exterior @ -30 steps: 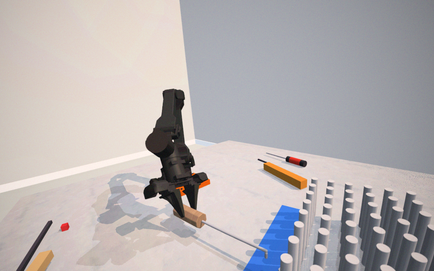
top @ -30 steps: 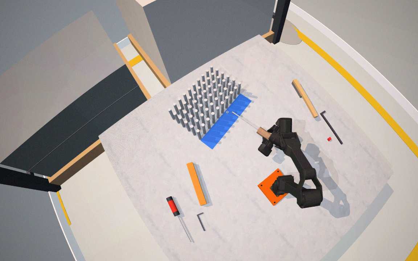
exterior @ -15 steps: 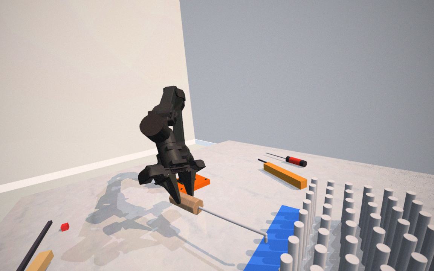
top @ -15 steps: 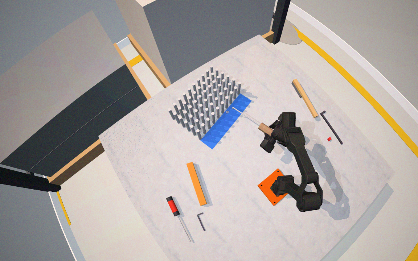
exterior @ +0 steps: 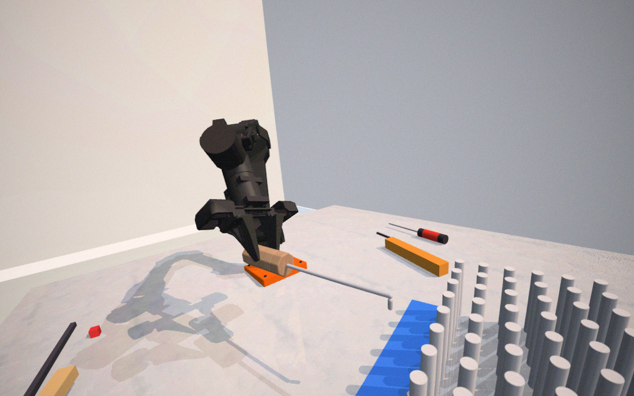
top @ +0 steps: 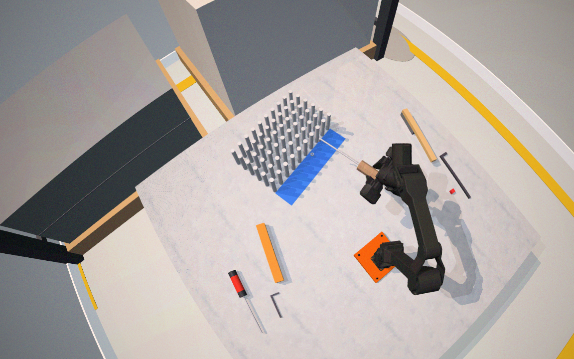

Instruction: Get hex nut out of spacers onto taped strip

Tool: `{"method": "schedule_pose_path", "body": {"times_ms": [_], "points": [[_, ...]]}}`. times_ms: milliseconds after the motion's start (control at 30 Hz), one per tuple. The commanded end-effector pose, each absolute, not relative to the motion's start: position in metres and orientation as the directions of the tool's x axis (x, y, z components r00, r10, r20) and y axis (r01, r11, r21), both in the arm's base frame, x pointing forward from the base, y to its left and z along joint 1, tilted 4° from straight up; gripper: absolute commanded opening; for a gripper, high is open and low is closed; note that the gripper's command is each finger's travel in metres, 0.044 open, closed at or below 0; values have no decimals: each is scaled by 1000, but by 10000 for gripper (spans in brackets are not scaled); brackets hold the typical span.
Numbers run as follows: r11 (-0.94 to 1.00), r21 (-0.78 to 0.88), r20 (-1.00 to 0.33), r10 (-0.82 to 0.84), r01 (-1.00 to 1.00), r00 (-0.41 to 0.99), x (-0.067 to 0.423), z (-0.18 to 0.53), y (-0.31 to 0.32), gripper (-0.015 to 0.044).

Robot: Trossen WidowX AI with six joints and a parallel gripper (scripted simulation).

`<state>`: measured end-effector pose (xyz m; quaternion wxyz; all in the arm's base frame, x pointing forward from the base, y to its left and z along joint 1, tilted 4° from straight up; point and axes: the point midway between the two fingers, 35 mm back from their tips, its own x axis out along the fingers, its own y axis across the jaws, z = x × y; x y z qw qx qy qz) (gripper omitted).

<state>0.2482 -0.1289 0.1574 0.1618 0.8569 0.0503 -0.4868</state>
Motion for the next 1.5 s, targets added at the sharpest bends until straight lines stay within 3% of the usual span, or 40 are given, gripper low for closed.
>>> {"method": "schedule_pose_path", "body": {"times_ms": [0, 300, 1200, 1467], "points": [[-939, 247, -837, -83, 238, 540, 248, 182, -126, 0], [-954, 240, -848, -116, 180, 517, 255, 174, -159, 0], [-906, 310, -812, -410, -288, 416, 247, 194, -358, 0], [-902, 310, -811, -416, -300, 412, 246, 193, -363, 0]]}}
